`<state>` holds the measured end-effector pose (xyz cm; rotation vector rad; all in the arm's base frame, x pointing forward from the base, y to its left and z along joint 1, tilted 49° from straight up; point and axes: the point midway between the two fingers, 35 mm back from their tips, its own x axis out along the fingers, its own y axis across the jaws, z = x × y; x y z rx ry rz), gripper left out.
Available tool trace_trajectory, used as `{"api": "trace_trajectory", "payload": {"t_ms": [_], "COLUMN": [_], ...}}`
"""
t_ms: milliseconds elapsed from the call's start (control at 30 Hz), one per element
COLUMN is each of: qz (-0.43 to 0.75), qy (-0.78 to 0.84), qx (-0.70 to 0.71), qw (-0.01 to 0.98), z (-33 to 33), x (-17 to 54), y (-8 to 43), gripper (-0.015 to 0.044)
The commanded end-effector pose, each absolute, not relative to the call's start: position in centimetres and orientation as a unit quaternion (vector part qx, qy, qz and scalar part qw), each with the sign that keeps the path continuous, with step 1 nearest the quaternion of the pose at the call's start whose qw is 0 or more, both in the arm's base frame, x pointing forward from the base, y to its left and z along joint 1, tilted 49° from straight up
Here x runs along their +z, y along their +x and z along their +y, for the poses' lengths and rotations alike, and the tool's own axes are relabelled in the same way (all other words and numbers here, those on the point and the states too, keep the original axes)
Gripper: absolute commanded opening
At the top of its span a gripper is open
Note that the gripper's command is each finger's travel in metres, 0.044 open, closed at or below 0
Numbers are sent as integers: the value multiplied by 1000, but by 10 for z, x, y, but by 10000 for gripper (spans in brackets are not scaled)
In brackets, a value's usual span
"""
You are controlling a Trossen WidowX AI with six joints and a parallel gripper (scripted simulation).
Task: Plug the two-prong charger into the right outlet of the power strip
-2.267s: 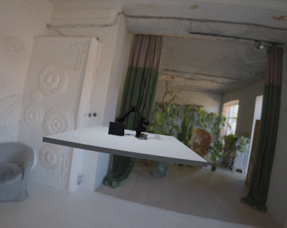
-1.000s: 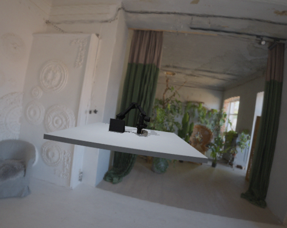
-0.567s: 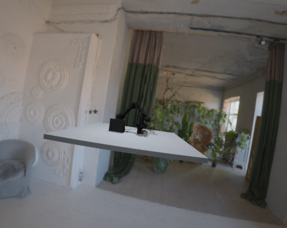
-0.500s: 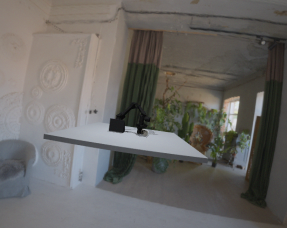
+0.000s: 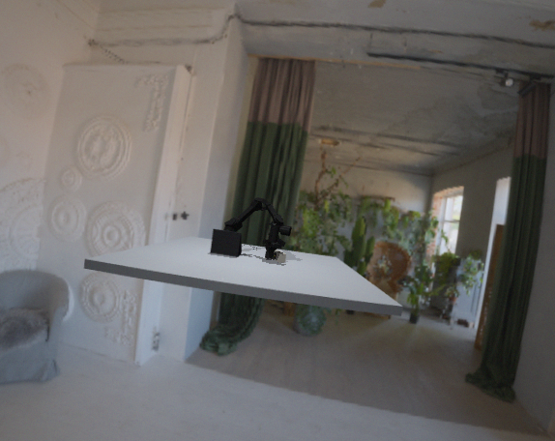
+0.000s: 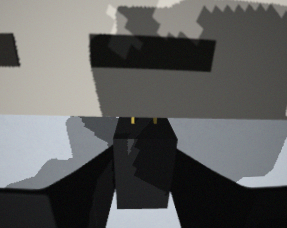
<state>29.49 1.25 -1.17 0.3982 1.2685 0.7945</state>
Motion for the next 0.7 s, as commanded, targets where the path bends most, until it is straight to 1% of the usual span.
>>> {"api": "trace_trajectory", "payload": {"t_ms": [0,667], "qz": [572,572], "qy": [182,182], "qx": [358,358], "qw": [715,715], "z": [12,13], "x": [-11,-9], "y": [297,302], "gripper": [0,0]}}
